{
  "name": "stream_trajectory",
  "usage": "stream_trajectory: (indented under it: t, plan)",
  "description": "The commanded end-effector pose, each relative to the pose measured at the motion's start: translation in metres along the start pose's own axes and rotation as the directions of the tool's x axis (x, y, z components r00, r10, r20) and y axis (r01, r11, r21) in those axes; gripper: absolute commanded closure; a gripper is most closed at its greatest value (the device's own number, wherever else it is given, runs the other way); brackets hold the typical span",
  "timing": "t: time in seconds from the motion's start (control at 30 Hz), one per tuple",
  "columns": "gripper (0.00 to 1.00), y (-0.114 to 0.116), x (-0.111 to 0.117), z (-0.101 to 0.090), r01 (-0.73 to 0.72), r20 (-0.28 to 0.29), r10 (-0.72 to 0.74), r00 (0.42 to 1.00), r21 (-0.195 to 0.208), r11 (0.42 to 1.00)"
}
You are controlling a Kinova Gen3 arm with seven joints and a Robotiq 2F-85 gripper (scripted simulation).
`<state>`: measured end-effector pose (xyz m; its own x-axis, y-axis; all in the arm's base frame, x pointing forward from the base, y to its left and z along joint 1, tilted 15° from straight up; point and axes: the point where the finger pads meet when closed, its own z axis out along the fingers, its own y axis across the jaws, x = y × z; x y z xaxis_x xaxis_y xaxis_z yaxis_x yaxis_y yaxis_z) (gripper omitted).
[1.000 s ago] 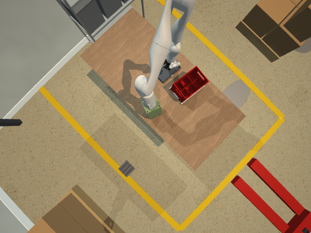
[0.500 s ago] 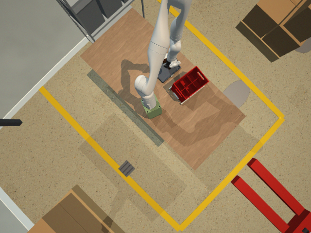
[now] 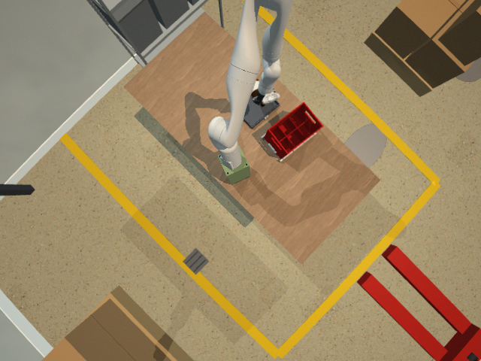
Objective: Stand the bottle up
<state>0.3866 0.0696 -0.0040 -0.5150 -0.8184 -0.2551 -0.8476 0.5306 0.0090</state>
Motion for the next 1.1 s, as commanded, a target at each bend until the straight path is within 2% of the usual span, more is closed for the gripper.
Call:
stream_trajectory:
  t: [0.0, 1.07]
  plan:
    - [1.0, -0.0008, -0.0021, -0.0033, 0.004, 0.002, -0.004, 1.0, 0.004, 1.0]
    - [1.0, -0.0008, -0.002, -0.0107, 0.004, 0.002, -0.004, 1.0, 0.004, 1.0]
